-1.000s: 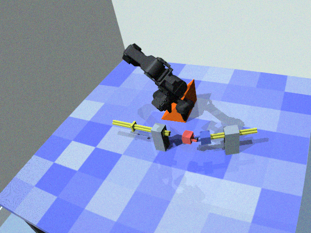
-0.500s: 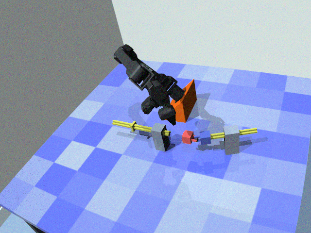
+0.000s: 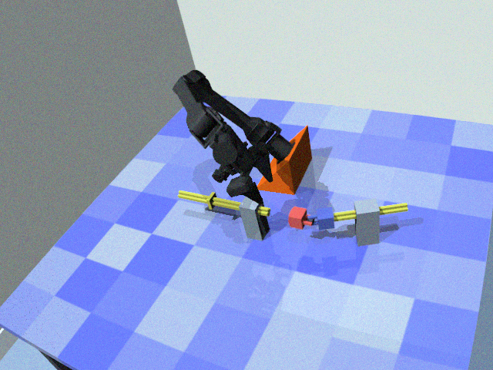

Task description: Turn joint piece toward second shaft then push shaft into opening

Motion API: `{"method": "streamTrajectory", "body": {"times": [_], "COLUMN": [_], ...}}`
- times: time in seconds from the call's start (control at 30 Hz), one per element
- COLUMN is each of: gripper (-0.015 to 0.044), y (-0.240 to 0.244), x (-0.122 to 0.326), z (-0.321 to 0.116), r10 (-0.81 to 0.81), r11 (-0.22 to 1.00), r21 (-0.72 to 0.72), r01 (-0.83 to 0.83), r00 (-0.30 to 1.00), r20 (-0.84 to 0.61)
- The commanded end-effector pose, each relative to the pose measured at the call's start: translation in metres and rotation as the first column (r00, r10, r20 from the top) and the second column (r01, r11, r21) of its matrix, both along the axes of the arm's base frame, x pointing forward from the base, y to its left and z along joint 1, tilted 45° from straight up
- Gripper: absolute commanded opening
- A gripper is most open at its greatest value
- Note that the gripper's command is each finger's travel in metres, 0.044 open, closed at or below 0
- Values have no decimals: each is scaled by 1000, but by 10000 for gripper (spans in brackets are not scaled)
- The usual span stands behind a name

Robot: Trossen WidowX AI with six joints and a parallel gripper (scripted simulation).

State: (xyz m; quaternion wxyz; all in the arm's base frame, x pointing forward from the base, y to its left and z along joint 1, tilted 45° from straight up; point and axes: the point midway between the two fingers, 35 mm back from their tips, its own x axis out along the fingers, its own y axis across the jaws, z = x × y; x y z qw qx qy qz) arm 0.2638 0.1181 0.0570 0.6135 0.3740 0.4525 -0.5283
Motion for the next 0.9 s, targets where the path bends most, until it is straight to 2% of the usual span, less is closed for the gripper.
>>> {"method": "streamTrajectory", "body": {"times": [0.0,0.37,0.87], "gripper": [440,440,440], "y": [-7,-11,-89], "x": [-1,-1,19], "z": [2,3,76], "r10": [-101,-138,260], "r11": [994,989,959], "r21": [50,69,-97], "r01": [99,134,-268], "r00": [994,988,962], "r20": [46,61,-83]}}
